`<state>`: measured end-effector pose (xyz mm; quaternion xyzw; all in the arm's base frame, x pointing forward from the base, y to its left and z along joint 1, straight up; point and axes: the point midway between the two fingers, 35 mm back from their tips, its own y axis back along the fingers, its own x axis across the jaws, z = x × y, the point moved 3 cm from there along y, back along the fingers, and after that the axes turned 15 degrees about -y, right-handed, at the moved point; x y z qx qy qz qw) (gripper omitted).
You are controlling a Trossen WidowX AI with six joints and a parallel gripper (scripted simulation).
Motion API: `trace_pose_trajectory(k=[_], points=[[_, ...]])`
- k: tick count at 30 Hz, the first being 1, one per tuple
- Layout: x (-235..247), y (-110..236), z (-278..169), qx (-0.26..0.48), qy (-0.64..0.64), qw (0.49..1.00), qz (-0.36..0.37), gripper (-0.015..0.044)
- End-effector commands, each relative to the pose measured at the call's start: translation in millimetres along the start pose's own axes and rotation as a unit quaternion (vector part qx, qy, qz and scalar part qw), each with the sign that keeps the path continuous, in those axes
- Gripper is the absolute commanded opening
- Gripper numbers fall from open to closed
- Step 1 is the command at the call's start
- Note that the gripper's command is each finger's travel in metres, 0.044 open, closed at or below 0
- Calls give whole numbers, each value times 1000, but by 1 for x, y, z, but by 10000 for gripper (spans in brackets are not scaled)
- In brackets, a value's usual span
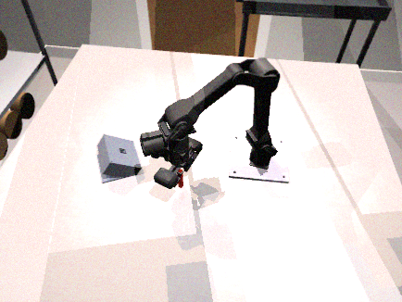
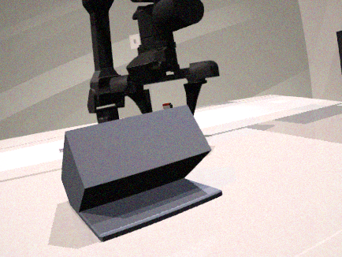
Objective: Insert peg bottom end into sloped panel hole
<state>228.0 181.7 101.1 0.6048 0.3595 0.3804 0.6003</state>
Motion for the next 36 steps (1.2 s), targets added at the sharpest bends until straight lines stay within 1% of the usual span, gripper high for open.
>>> trace_pose_trajectory(k=[1,9,12,20,36], points=[[0,0,0,0,0,1000,1,230],[0,0,0,0,0,1000,1,20],[0,0,0,0,0,1000,1,0],[1,6,0,0,0,1000,0,0],[3,61,1,0,-2,1000,-2,0]])
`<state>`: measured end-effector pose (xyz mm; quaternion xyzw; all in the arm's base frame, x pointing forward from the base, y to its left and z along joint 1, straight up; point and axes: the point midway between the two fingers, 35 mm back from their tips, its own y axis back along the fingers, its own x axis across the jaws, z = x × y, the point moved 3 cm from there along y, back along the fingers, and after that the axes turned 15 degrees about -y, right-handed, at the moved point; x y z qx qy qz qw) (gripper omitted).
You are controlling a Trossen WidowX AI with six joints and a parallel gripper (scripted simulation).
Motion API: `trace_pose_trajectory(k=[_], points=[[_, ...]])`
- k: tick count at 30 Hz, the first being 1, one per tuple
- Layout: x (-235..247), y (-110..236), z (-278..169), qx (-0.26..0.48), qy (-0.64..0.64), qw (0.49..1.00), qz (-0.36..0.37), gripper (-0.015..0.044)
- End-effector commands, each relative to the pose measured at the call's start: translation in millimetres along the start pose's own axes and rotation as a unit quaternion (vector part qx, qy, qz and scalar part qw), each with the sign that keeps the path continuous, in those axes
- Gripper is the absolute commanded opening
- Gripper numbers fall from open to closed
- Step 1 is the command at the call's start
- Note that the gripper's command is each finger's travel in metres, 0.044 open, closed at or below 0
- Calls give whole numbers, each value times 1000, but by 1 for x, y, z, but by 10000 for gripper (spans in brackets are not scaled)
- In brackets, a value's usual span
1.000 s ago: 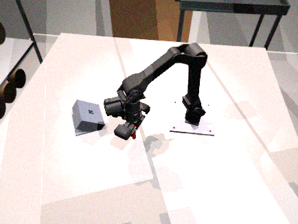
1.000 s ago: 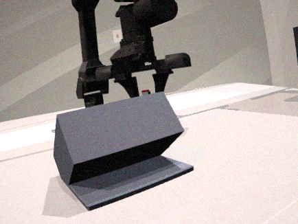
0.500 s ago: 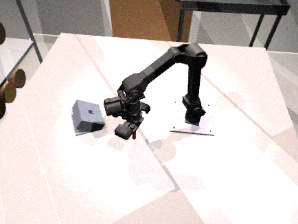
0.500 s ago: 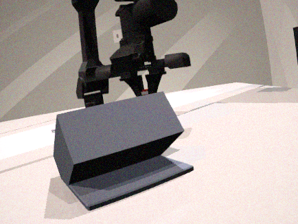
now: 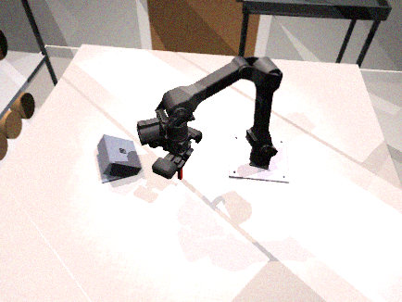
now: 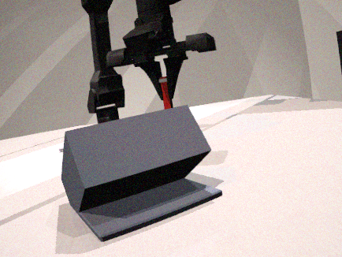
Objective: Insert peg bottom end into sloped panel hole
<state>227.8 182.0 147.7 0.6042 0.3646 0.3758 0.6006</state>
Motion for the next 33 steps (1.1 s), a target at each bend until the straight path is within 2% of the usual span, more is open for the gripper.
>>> trace_pose_trajectory(k=[1,6,33], points=[[1,18,0,-3,-2,1000,4,0],[-1,33,-1,-3,-2,1000,3,0],[0,35,29,-3,-81,995,65,0]])
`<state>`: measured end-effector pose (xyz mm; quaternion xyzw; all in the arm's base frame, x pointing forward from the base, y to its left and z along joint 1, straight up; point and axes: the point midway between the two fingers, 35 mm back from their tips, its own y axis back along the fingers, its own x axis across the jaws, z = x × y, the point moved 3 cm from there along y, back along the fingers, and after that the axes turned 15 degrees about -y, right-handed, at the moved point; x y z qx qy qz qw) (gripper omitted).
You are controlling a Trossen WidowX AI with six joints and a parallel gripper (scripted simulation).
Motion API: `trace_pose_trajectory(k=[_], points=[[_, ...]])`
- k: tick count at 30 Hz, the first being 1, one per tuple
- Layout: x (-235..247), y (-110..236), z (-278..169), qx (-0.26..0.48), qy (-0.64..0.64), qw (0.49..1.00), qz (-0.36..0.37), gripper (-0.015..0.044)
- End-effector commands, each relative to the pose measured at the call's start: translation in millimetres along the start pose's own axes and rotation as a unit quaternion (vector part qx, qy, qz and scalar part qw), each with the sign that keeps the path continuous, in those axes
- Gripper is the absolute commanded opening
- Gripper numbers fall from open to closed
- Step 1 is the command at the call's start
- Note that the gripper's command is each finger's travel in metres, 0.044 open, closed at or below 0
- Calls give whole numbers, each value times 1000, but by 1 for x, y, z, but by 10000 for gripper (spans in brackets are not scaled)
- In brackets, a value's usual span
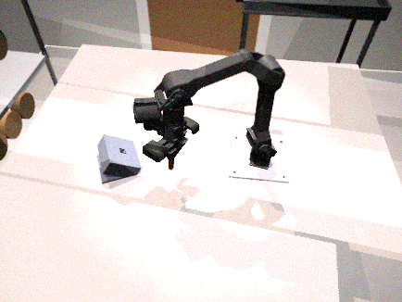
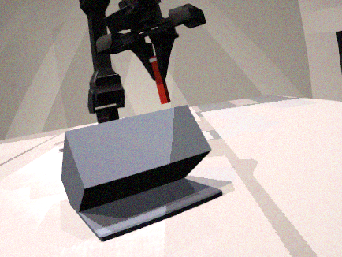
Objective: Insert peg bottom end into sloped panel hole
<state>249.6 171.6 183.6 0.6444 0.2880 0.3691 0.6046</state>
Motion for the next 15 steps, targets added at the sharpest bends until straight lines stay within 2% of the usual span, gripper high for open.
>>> trace_pose_trajectory(k=[1,15], points=[[0,0,6,2,-18,1000,12,0],[2,2,26,0,-65,997,51,0]])
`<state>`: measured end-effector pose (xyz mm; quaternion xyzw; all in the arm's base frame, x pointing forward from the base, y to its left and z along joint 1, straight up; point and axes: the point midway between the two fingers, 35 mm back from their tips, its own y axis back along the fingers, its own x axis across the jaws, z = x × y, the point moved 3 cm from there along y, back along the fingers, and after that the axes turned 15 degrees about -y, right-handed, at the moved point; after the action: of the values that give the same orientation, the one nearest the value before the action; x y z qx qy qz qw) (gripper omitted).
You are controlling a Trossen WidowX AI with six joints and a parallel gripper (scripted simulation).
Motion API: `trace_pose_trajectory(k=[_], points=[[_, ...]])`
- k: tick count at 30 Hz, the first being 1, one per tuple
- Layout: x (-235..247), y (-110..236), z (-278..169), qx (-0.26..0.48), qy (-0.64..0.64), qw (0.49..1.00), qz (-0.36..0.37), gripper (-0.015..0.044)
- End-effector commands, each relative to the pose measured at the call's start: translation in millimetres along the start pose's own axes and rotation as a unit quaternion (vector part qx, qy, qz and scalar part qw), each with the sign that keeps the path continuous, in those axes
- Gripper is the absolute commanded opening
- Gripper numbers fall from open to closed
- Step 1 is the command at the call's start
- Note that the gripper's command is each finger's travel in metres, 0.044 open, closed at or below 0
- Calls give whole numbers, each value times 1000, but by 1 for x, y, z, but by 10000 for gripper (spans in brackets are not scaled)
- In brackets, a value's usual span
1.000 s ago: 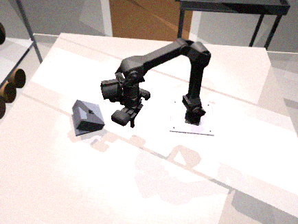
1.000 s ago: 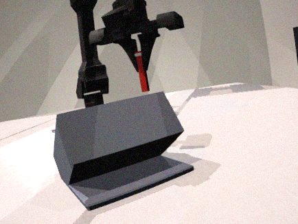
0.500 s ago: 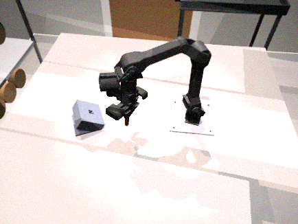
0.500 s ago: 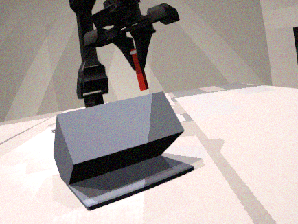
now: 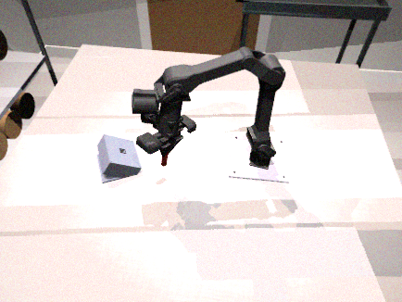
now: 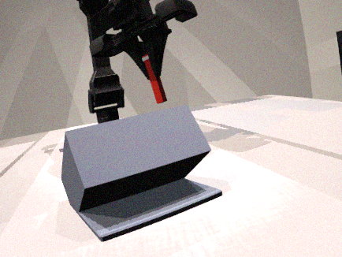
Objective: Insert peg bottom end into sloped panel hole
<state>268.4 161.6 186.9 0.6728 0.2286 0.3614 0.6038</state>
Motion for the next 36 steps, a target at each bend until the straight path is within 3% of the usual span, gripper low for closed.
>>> trace_pose_trajectory(k=[1,36], points=[[0,0,6,1,-18,1000,11,0],[4,11,58,-10,-127,986,109,0]])
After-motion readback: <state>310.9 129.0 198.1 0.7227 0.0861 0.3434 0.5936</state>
